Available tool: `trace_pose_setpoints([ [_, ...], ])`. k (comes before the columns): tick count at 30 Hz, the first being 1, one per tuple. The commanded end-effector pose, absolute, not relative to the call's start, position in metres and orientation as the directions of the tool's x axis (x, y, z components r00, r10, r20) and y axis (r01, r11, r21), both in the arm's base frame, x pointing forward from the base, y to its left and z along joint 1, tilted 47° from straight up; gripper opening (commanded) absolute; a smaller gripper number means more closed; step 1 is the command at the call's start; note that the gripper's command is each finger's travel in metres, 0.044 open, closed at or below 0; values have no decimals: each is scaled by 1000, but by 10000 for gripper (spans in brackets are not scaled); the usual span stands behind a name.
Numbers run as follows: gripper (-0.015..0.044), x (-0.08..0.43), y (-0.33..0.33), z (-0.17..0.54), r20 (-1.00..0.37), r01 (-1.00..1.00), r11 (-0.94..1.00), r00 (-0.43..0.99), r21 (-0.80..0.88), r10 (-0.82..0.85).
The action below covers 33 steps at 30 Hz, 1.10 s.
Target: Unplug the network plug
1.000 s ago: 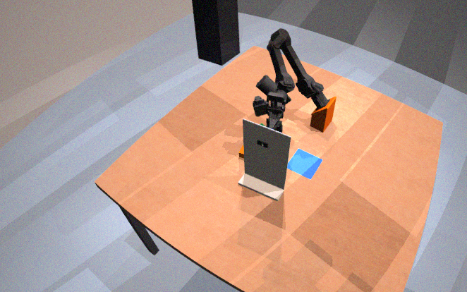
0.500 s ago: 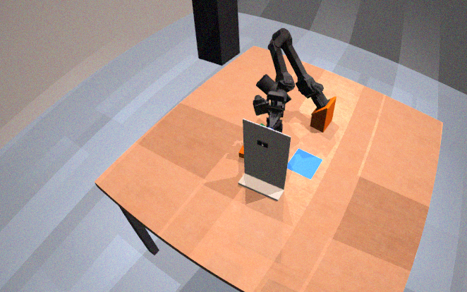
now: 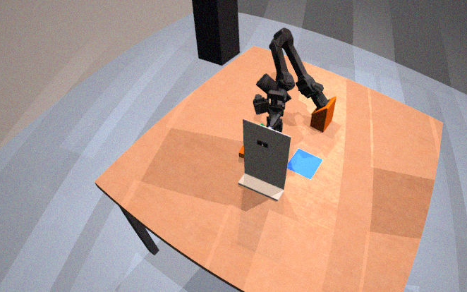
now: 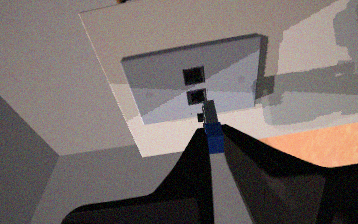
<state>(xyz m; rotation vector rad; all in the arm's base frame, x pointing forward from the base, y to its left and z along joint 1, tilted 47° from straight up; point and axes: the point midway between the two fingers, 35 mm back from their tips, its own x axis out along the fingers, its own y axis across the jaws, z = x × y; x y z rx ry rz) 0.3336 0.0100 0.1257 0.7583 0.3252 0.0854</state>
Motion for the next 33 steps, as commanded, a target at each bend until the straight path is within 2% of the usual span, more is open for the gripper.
trace_pose_setpoints([
  [1,0,331,10,124,-264,40,726,944,686,198],
  [33,0,310,67,153,-266,43,723,944,689,197],
])
